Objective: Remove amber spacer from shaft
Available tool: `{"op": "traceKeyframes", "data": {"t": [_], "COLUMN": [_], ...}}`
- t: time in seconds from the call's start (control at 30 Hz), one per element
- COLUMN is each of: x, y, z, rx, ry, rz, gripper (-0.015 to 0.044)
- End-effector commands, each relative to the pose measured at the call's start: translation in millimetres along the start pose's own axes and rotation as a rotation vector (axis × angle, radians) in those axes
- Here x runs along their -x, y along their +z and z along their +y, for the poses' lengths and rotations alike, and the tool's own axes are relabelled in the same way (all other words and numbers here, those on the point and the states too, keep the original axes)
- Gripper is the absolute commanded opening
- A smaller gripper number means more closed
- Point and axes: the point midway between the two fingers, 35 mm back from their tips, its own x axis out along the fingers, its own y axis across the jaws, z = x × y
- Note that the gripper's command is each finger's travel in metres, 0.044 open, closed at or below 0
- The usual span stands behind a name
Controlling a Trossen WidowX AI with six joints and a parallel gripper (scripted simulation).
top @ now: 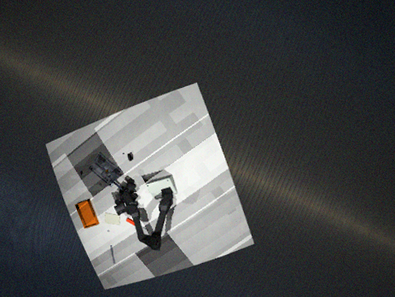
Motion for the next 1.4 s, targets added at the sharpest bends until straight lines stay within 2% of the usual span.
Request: {"op": "traceKeyframes", "data": {"t": [0.0,1.37], "x": [0.0,-7.6], "y": [0.0,-8.2], "z": [0.0,-0.3], "rx": [-0.003,-0.003], "ry": [0.003,0.002], "rz": [0.001,0.001], "gripper": [0.0000,0.0000]}}
